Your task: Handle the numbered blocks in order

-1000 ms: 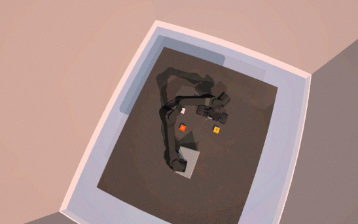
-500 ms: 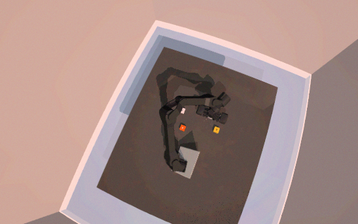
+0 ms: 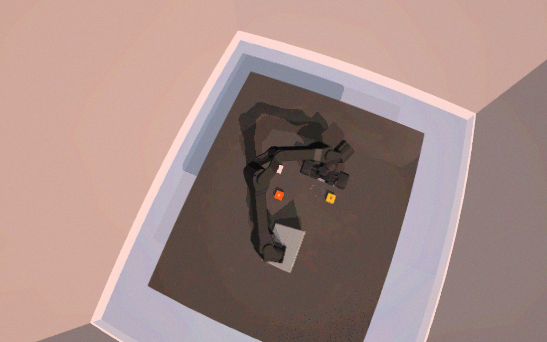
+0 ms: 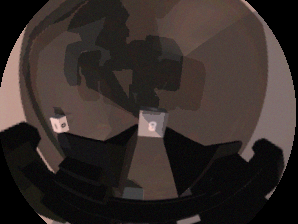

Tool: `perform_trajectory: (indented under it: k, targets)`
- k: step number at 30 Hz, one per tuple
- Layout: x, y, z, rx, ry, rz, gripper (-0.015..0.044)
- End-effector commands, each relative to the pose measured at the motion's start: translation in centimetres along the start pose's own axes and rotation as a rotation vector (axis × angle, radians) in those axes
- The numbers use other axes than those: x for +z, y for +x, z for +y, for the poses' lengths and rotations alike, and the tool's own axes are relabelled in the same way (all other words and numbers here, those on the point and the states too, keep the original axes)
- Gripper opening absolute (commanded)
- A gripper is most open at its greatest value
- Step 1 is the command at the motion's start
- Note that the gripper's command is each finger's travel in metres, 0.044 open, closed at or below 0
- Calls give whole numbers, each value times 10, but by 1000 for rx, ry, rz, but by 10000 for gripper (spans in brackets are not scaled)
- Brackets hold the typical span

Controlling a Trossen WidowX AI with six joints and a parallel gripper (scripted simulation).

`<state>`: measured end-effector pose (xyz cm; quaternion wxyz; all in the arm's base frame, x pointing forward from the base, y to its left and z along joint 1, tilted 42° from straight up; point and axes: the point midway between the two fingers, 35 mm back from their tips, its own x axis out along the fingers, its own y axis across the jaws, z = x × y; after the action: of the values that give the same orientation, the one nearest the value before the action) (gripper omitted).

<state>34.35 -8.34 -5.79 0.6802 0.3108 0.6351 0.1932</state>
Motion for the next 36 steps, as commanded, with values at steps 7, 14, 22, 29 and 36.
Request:
perform_trajectory:
  k: [7, 14, 22, 29, 36]
  targets:
    - [1, -3, 1, -5, -7, -5, 120]
    - [1, 9, 1, -5, -7, -5, 120]
    - [1, 12, 1, -5, -7, -5, 120]
    - [1, 12, 1, -5, -7, -5, 199]
    - [1, 12, 1, -5, -7, -5, 383]
